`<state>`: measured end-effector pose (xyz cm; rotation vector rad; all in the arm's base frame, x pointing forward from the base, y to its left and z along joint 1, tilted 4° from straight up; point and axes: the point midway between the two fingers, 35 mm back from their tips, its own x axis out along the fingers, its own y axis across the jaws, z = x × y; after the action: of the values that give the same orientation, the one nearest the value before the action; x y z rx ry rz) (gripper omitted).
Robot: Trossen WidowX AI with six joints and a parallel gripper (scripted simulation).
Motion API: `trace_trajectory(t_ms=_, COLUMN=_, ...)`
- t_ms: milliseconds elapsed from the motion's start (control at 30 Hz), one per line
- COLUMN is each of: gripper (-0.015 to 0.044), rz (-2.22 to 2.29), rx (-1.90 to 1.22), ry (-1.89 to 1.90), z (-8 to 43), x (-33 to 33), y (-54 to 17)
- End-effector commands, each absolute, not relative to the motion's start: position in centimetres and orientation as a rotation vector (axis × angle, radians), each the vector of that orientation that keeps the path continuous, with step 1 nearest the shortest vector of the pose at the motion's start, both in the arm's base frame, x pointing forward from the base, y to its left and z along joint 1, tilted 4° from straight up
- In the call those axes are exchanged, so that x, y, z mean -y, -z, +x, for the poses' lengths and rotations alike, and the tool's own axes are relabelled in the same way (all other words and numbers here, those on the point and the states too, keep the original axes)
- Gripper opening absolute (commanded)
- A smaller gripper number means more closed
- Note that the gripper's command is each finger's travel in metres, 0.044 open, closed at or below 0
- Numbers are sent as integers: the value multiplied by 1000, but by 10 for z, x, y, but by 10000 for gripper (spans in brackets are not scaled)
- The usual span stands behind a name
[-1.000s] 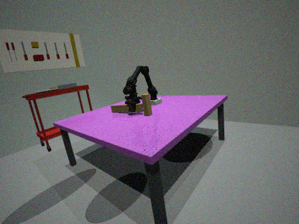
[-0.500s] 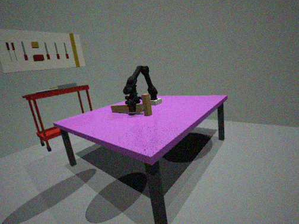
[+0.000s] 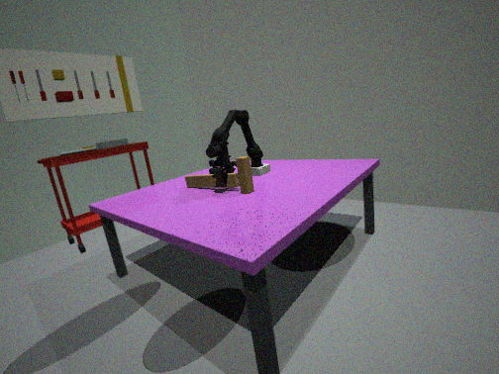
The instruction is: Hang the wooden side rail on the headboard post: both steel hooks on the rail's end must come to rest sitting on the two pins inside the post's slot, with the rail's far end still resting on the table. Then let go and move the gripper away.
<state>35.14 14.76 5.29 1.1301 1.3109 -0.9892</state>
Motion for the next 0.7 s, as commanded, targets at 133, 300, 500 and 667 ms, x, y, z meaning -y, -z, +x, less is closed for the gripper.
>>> trace_trajectory(t_ms=133, gripper=0, rz=1138, rx=-1308, ry=988, z=352, x=-149, y=-55)
trace_trajectory(t_ms=300, gripper=0, rz=1138, rx=-1308, ry=988, z=352, x=-149, y=-56)
trace_trajectory(t_ms=500, gripper=0, rz=1138, rx=-1308, ry=988, z=352, x=-150, y=-56)
trace_trajectory(t_ms=667, gripper=0, rz=1138, rx=-1308, ry=988, z=353, x=-150, y=-56)
